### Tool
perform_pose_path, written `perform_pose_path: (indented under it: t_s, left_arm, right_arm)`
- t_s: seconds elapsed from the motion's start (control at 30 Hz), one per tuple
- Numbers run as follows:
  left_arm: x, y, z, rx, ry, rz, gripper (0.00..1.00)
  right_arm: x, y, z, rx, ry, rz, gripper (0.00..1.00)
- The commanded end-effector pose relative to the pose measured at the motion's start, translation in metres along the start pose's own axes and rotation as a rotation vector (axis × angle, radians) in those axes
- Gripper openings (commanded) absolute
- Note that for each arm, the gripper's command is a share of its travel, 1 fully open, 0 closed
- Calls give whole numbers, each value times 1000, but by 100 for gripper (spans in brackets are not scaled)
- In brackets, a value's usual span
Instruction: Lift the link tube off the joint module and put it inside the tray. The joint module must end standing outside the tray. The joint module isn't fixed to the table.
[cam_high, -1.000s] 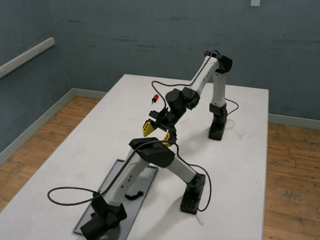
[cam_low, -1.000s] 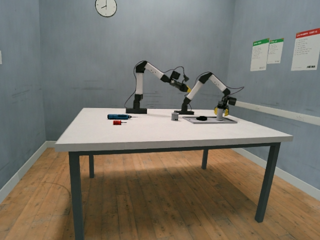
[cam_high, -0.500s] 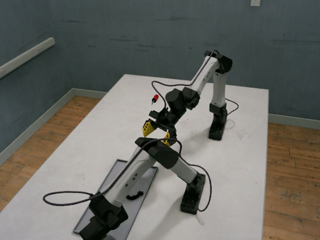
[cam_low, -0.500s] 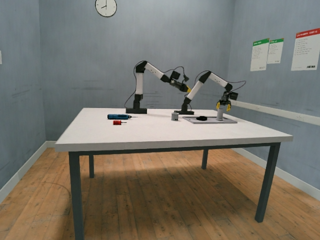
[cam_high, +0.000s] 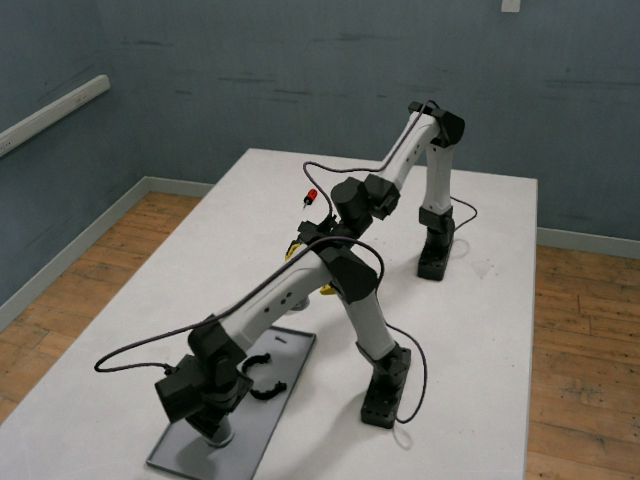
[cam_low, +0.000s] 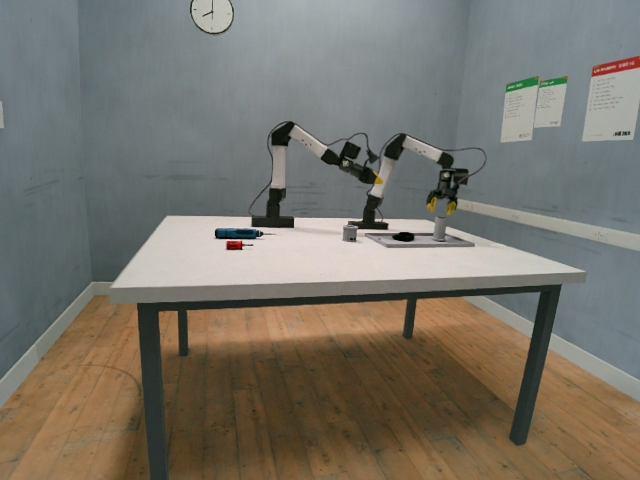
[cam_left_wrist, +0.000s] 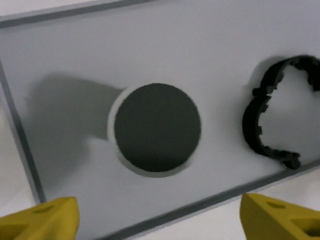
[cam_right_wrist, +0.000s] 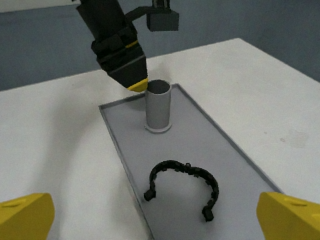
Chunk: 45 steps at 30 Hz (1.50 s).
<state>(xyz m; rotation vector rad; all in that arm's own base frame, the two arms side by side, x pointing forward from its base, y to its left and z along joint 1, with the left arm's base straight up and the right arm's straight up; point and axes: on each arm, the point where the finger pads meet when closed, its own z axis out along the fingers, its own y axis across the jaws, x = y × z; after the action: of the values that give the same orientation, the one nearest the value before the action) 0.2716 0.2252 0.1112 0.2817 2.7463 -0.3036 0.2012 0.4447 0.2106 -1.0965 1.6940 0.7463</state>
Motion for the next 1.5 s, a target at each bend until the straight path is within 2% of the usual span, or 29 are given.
perform_pose_path:
  t_s: [0.0,0.27,0.43,0.6,1.47]
  left_arm:
    - [-9,0,-20,-200,32,-204,77]
    - [-17,-12,-30,-331,6,-410,77]
    - [-24,-25,-41,-451,-71,-609,77]
    - [-28,-36,-48,-506,-135,-704,77]
    - [-29,-47,-48,-499,-142,-699,77]
  right_arm:
    - [-7,-1,-2,4,-19,1,100]
    - [-7,-1,-2,4,-19,1,100]
    - [-7,-1,-2,4,-19,1,100]
    - [-7,-1,-2,4,-19,1,100]
    - [-7,-1,-2,4,-19,1,100]
